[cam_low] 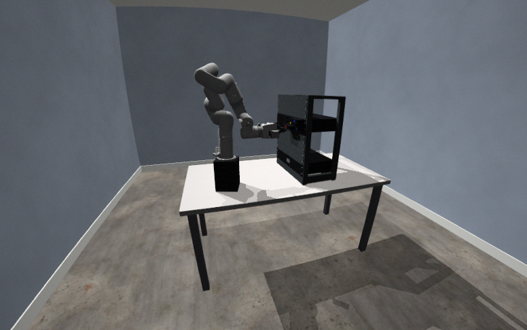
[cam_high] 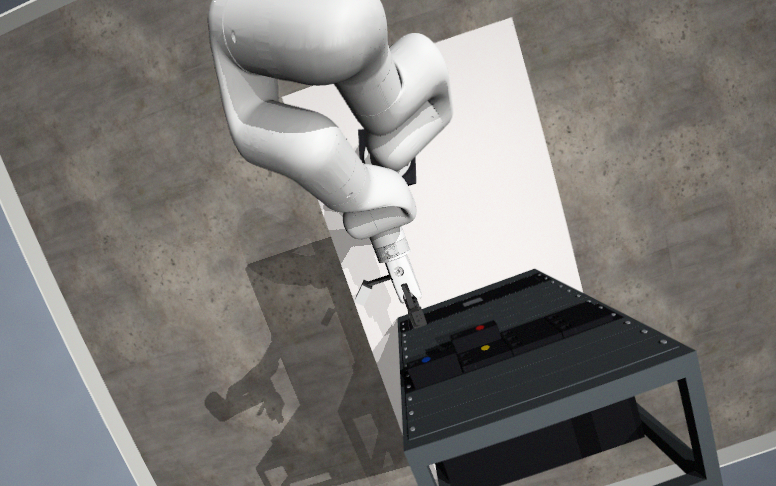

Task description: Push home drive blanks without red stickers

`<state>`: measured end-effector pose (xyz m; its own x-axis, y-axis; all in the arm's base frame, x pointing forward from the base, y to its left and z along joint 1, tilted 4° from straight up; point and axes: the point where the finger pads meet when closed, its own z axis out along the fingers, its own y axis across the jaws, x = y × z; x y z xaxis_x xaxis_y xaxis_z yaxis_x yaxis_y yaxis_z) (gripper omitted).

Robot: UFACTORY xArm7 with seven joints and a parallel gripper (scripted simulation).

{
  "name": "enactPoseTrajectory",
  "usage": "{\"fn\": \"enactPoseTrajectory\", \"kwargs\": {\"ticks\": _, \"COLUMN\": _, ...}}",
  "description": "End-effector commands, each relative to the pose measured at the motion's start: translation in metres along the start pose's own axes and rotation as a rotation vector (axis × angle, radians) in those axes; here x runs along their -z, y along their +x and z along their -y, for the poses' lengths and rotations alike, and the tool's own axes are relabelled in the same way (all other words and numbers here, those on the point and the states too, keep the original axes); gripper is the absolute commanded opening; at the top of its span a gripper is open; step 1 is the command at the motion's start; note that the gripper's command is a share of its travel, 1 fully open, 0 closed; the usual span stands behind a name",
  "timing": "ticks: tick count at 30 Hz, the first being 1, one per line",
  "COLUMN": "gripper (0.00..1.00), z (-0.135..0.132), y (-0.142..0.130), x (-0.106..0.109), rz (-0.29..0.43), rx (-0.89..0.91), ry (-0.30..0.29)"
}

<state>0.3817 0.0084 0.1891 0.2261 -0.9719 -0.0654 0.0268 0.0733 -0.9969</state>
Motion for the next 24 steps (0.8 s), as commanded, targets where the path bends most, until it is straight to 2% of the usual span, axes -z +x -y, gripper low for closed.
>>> {"fn": "enactPoseTrajectory", "kwargs": {"ticks": 1, "gripper": 0.0, "z": 0.002, "y": 0.001, "x": 0.004, "rz": 0.005, "rx": -0.001, "ry": -0.022}}
{"fn": "enactPoseTrajectory", "kwargs": {"ticks": 17, "gripper": 0.0, "z": 0.002, "y": 0.001, "x": 0.004, "rz": 0.005, "rx": -0.001, "ry": -0.022}}
{"fn": "enactPoseTrajectory", "kwargs": {"ticks": 20, "gripper": 0.0, "z": 0.01, "y": 0.001, "x": 0.004, "rz": 0.005, "rx": -0.001, "ry": -0.022}}
{"fn": "enactPoseTrajectory", "kwargs": {"ticks": 24, "gripper": 0.0, "z": 0.033, "y": 0.001, "x": 0.004, "rz": 0.005, "rx": -0.001, "ry": -0.022}}
